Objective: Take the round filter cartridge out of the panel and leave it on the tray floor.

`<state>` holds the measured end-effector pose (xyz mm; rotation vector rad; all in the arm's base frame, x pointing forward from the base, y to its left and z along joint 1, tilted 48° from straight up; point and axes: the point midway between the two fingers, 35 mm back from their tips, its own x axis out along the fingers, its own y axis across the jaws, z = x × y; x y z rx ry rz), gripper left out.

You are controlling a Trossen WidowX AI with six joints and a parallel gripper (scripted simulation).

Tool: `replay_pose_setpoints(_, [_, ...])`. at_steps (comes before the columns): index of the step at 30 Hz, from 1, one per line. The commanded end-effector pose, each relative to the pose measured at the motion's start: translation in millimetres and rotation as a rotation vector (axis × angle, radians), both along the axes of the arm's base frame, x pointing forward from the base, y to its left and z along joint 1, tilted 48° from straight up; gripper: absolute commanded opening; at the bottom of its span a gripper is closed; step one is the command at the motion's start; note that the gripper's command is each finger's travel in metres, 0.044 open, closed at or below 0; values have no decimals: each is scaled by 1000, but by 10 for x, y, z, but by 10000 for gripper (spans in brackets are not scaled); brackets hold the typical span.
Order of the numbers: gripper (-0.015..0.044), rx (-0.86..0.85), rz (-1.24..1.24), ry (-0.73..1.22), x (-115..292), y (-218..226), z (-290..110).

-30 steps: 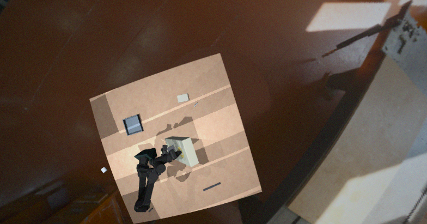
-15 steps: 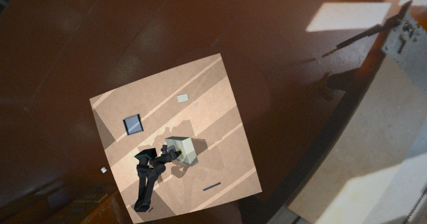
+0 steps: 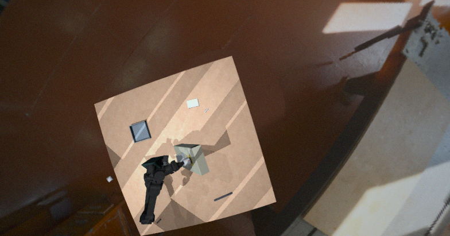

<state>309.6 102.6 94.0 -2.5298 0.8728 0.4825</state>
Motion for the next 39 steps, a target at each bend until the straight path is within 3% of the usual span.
replay_pose_setpoints(1, [0, 8, 4, -15, -120, 78, 112])
replay_pose_setpoints(31, [0, 7, 4, -16, -575, -379, -316])
replay_pose_setpoints(35, [99, 1, 3, -5, -539, -338, -302])
replay_pose_setpoints(39, [99, 1, 3, -5, -539, -338, -302])
